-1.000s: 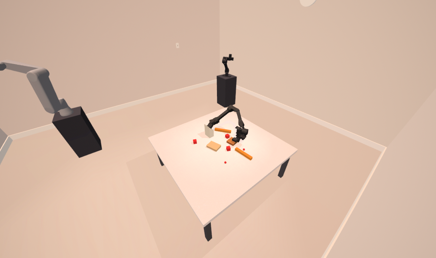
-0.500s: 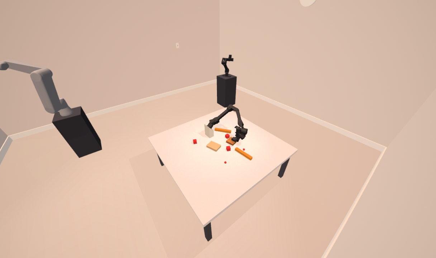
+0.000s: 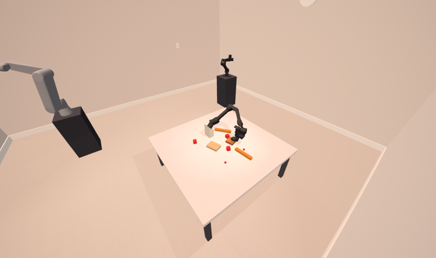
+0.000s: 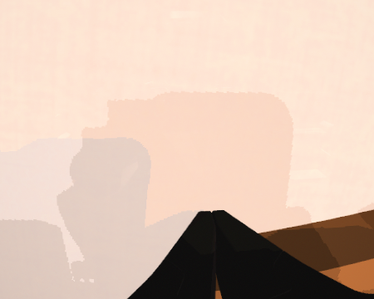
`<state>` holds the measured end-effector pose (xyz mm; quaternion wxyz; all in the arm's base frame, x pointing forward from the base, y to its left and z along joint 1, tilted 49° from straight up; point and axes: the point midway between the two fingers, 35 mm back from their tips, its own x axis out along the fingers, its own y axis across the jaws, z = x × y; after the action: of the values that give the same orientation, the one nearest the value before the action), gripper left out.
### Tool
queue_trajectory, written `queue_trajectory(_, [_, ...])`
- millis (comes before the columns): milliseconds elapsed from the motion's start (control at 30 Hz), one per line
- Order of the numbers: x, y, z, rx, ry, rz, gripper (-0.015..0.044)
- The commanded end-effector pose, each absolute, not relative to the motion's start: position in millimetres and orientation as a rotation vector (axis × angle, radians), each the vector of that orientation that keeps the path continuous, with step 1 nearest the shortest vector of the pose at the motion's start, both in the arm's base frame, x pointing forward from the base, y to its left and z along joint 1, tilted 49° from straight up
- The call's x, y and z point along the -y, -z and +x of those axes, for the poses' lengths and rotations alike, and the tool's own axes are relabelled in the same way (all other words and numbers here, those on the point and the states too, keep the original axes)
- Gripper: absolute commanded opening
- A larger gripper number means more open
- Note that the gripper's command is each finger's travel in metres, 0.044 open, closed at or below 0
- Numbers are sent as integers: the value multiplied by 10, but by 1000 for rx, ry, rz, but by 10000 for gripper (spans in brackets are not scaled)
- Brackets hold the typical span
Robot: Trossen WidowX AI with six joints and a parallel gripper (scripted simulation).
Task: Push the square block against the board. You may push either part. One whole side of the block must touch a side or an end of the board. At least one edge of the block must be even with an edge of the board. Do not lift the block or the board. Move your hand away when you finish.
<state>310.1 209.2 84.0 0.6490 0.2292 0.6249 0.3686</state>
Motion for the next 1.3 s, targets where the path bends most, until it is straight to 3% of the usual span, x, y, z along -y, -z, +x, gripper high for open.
queue_trajectory(0, [-2087,-781,3028,-1444,-828,523,0])
queue_trajectory(500, [-2075,-774,2969,-1444,-828,523,0])
queue_trajectory(1267, [-2157,-832,3322,-1442,-828,522,0])
